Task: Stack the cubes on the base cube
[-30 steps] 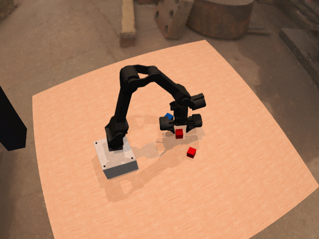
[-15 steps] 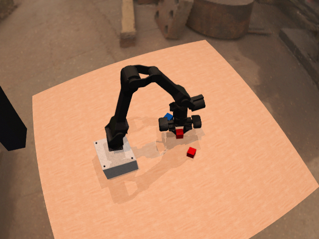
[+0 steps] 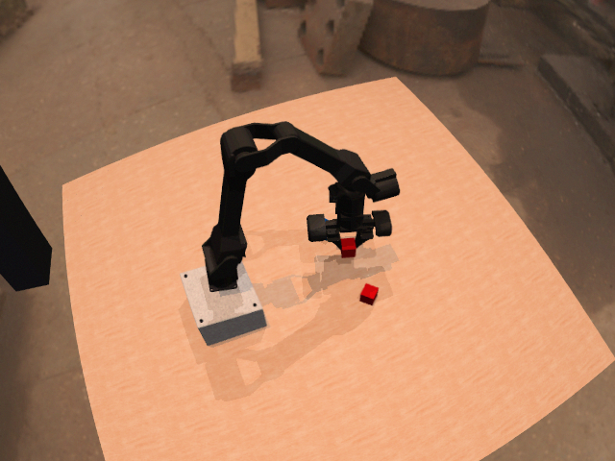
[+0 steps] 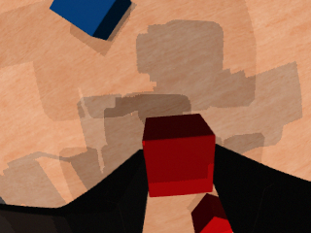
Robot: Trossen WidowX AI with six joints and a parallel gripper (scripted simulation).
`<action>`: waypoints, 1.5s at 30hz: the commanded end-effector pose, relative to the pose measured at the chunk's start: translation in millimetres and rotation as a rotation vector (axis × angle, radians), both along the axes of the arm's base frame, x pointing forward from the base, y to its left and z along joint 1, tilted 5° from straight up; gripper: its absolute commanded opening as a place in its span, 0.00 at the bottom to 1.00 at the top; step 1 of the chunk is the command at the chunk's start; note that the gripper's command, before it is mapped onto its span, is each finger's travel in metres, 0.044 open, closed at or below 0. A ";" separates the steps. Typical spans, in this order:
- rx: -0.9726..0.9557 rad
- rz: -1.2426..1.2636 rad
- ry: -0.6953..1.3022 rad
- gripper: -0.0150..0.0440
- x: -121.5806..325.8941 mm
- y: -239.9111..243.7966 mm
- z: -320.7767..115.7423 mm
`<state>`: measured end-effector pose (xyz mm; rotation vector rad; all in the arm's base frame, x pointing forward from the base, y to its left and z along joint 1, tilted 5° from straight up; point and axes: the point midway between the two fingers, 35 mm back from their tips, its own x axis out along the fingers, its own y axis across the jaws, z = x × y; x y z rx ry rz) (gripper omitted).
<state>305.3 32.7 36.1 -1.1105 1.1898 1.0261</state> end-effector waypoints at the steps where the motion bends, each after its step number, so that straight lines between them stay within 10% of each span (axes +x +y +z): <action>1: 0.003 0.005 -0.005 0.43 1.2 0.3 12.0; 21: 0.005 -0.013 -0.005 0.43 -8.7 -0.5 64.3; 45: 0.079 -0.680 0.013 0.43 -7.1 44.2 46.1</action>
